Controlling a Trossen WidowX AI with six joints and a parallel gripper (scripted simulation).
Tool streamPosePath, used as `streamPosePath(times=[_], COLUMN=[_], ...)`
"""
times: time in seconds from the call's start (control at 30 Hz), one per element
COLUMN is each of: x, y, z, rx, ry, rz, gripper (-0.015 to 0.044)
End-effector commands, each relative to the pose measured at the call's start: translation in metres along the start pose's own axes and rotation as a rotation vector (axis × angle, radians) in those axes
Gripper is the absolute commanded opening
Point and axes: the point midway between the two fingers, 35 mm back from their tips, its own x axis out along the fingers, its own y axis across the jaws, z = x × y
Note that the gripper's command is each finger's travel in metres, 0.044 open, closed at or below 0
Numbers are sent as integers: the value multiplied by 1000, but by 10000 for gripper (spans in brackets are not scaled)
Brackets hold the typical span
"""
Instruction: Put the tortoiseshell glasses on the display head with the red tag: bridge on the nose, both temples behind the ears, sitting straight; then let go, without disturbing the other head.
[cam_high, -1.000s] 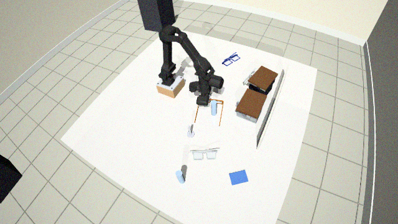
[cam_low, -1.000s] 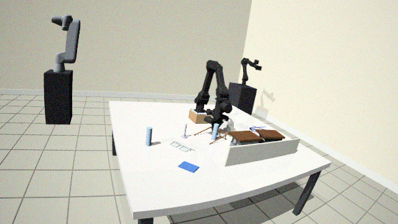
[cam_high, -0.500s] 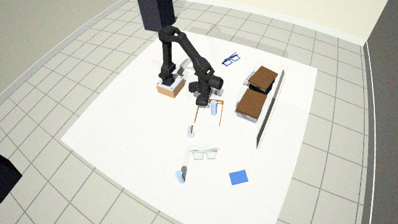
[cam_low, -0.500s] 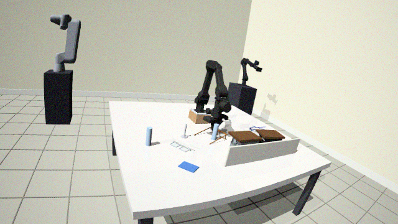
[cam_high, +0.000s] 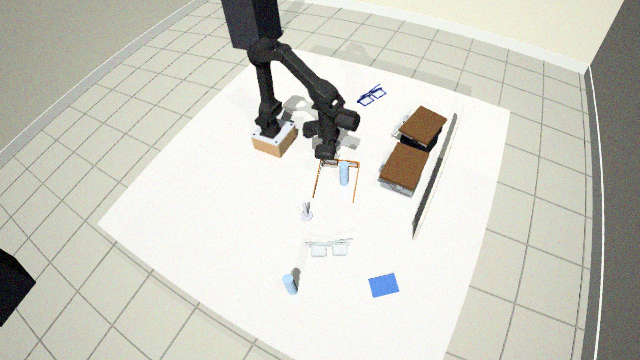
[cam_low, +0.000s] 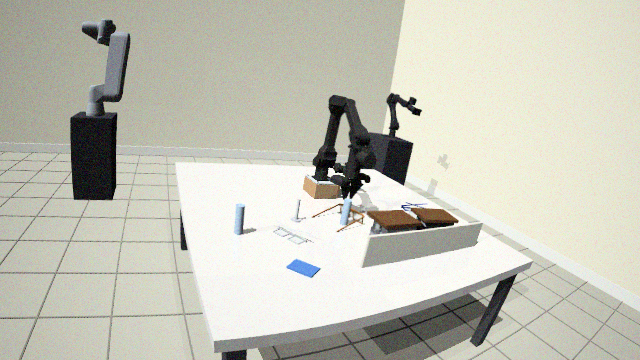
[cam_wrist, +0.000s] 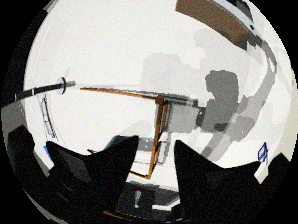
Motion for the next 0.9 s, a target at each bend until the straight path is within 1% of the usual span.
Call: streamPosePath(times=[0.0, 0.23, 0.3, 0.33, 0.6, 0.87], x=[1, -4, -4, -4, -3, 10], y=[0, 3, 3, 3, 3, 3], z=[0, 2, 2, 2, 2, 1], rx=[-1, 16, 16, 16, 16, 16], ry=[-2, -9, -9, -9, -9, -9], rz=[-1, -7, -7, -7, -7, -7], gripper=[200, 200, 147, 140, 140, 140])
